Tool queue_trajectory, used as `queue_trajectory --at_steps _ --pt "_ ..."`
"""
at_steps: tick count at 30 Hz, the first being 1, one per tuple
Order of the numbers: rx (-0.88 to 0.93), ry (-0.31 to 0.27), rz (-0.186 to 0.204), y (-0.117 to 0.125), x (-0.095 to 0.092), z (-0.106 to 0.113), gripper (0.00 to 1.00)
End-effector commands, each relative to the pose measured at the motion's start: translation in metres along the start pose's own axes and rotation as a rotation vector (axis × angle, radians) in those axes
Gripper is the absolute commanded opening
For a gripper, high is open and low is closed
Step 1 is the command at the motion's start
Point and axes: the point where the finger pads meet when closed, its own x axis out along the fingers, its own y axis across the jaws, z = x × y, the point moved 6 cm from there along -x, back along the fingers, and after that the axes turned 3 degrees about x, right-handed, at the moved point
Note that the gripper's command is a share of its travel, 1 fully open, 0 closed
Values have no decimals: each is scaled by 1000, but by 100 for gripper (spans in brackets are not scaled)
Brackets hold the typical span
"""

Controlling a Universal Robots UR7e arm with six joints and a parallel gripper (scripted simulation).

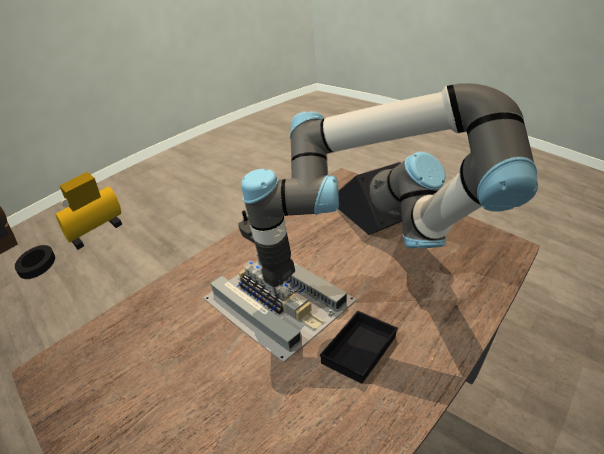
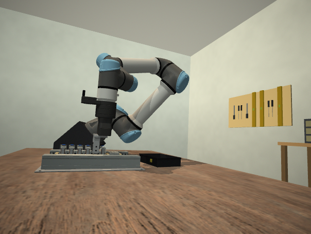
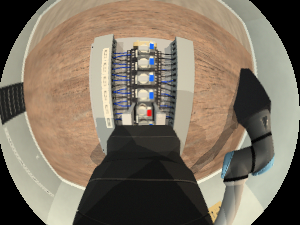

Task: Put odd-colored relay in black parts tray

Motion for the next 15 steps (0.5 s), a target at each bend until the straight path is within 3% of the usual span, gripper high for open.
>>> queue_trajectory --at_steps 1,15 --pt "0 0 -16 1 -1 0 0" --pt "0 -1 -37 3 -1 0 0"
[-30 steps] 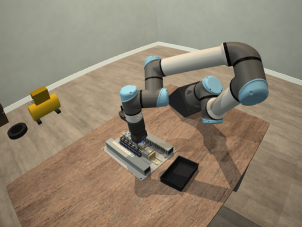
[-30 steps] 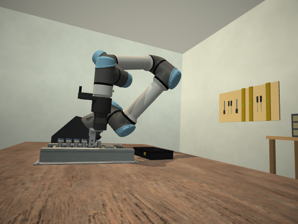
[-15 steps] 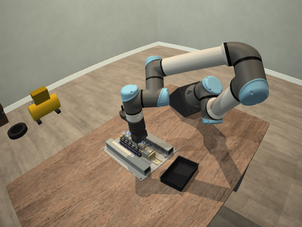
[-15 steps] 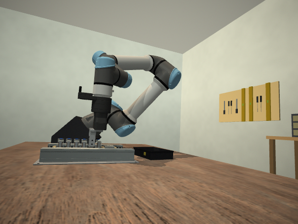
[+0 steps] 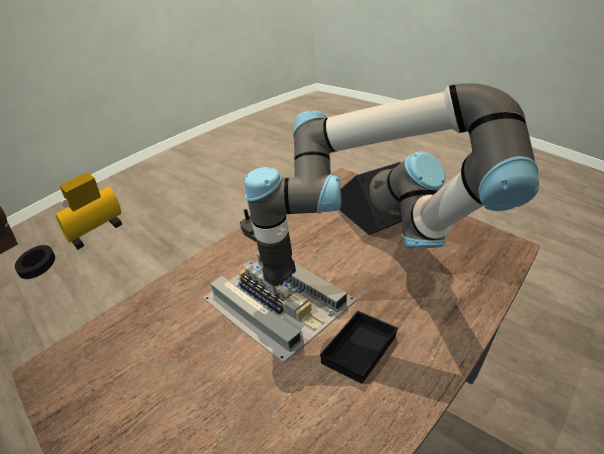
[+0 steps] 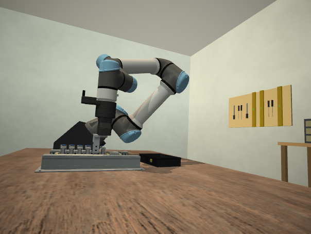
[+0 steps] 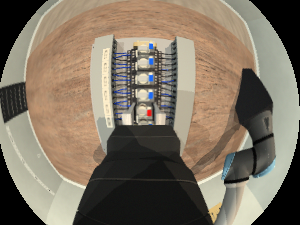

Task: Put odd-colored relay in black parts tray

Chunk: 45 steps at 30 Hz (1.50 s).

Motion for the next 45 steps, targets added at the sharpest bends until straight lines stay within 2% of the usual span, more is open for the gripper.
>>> queue_trajectory --at_steps 1,45 --pt "0 0 -13 1 -1 0 0" --pt "0 -3 -78 7 -1 -1 0"
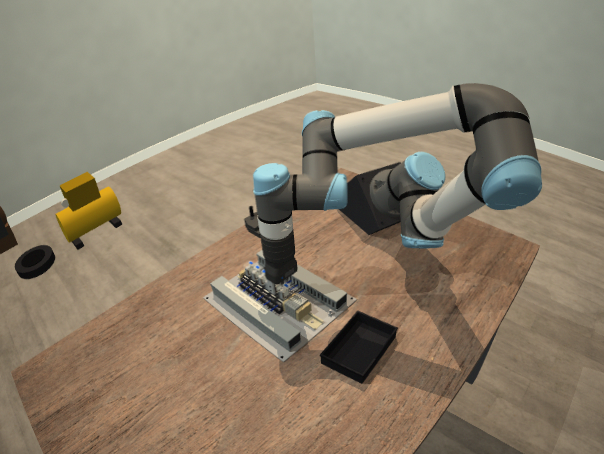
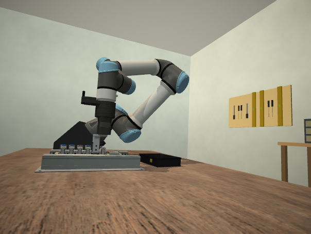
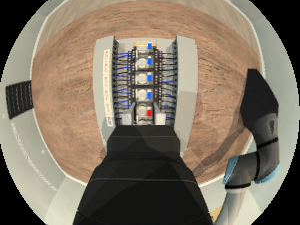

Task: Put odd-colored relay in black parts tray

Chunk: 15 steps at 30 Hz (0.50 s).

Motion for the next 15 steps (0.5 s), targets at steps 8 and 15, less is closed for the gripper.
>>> queue_trajectory --at_steps 8,15 --pt "0 -1 -25 2 -1 0 0" --pt "0 -1 -30 2 -1 0 0"
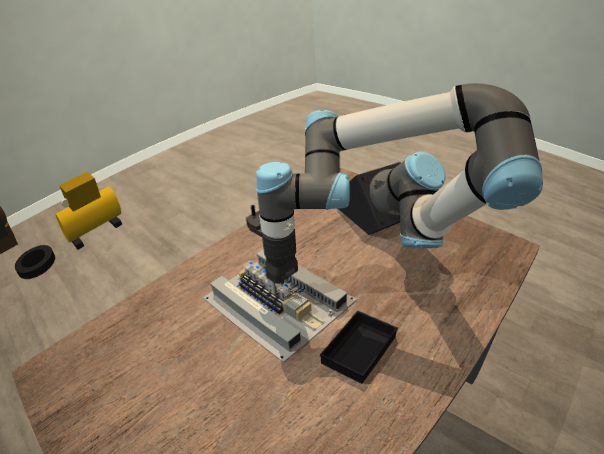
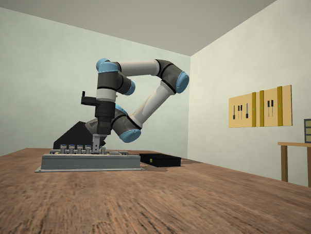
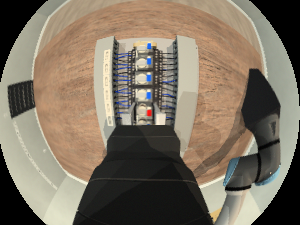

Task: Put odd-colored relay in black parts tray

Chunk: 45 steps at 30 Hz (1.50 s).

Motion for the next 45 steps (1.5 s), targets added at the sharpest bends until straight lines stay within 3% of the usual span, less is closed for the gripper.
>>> queue_trajectory --at_steps 1,31,37,45 --pt "0 0 -8 0 0 0 0" --pt "0 -2 -54 4 -1 0 0" --pt "0 1 0 1 -1 0 0" --pt "0 2 29 -1 -2 0 0"
